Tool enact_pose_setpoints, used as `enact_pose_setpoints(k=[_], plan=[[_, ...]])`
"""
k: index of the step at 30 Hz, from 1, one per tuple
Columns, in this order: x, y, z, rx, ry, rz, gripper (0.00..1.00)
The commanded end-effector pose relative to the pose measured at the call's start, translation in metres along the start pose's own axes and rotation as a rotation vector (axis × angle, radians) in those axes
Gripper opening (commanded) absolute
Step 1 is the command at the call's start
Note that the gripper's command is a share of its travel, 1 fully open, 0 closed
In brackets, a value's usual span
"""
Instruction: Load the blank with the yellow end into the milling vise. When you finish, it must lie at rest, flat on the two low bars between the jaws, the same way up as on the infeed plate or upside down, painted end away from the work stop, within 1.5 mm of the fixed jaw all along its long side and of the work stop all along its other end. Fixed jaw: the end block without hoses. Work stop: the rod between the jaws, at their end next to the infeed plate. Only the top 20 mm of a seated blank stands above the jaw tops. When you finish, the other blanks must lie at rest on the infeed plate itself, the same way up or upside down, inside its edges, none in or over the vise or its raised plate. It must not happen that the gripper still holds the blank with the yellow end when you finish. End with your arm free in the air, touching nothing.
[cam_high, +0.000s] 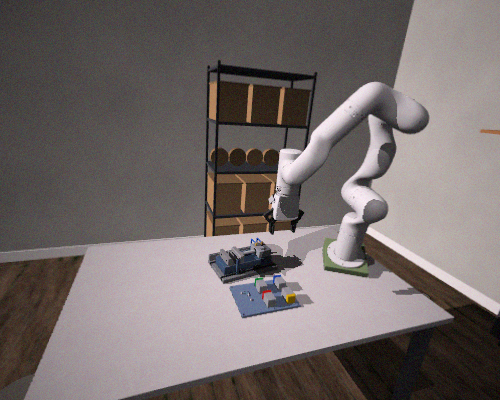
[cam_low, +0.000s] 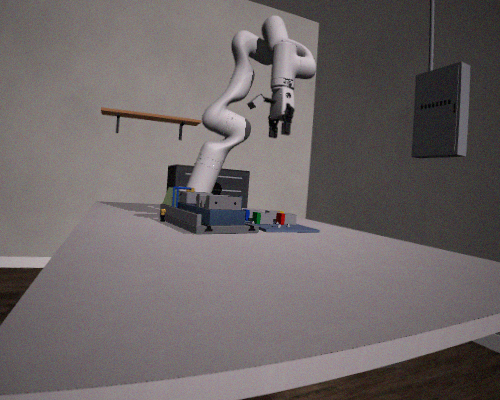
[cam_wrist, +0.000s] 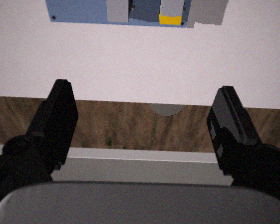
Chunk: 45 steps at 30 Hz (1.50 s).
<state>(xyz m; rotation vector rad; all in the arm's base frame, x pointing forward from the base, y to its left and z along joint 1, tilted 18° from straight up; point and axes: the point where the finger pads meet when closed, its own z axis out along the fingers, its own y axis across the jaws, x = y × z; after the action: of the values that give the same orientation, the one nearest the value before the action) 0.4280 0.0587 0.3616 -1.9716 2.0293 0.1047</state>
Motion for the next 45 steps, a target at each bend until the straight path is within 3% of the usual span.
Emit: enact_pose_setpoints(k=[1, 40, 45], plan=[[0.001, -0.001, -0.001, 0.002, 0.0, 0.0, 1.0], [0.01, -0.001, -0.001, 0.002, 0.0, 0.0, 1.0], [0.012, -0.001, -0.001, 0.002, 0.0, -0.115, 1.0]])
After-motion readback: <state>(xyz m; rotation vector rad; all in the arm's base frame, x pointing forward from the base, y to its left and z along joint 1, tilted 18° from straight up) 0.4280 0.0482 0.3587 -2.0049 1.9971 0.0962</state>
